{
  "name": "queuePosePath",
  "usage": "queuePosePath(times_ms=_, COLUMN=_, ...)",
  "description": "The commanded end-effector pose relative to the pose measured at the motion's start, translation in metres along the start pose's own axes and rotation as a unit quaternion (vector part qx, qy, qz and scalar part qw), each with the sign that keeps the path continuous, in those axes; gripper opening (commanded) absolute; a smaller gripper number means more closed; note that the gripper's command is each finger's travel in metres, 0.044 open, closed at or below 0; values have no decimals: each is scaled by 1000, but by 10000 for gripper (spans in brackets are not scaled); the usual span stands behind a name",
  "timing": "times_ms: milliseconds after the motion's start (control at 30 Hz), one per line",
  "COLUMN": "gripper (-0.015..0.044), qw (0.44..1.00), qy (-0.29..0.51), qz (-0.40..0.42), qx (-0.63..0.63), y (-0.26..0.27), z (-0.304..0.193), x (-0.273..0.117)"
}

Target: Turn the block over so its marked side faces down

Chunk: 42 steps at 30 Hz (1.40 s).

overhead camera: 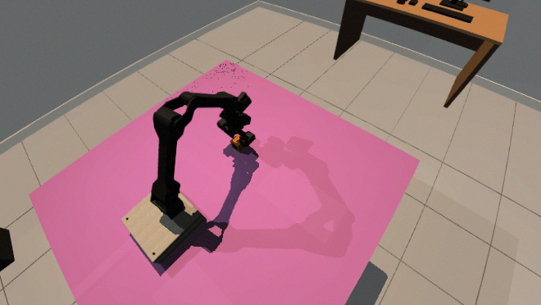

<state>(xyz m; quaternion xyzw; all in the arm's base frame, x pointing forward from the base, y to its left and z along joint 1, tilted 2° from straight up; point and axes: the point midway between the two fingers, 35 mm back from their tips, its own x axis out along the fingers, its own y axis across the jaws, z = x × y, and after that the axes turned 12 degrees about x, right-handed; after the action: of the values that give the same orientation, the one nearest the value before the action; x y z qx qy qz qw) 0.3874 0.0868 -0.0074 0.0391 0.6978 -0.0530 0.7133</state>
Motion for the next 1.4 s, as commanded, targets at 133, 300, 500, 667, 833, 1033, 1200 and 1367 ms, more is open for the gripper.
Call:
queuePosePath(times_ms=133, gripper=217, qw=1000, qy=6, qz=0, qx=-3, y=0, z=-3, x=4)
queuePosePath(times_ms=300, gripper=183, qw=1000, qy=6, qz=0, qx=-3, y=0, z=-3, x=4)
queuePosePath(times_ms=500, gripper=143, qw=1000, qy=6, qz=0, qx=-3, y=0, z=-3, x=4)
queuePosePath(times_ms=667, gripper=110, qw=1000, qy=6, qz=0, qx=-3, y=0, z=-3, x=4)
queuePosePath(times_ms=833, gripper=0, qw=1000, qy=6, qz=0, qx=-3, y=0, z=-2, x=-15)
queuePosePath(times_ms=1033, gripper=0, qw=1000, qy=6, qz=0, qx=-3, y=0, z=-2, x=-26)
queuePosePath(times_ms=1200, gripper=0, qw=1000, qy=-5, qz=2, qx=-4, y=0, z=-2, x=-25)
queuePosePath(times_ms=1367, gripper=0, qw=999, qy=-41, qz=9, qx=-5, y=1, z=0, x=-21)
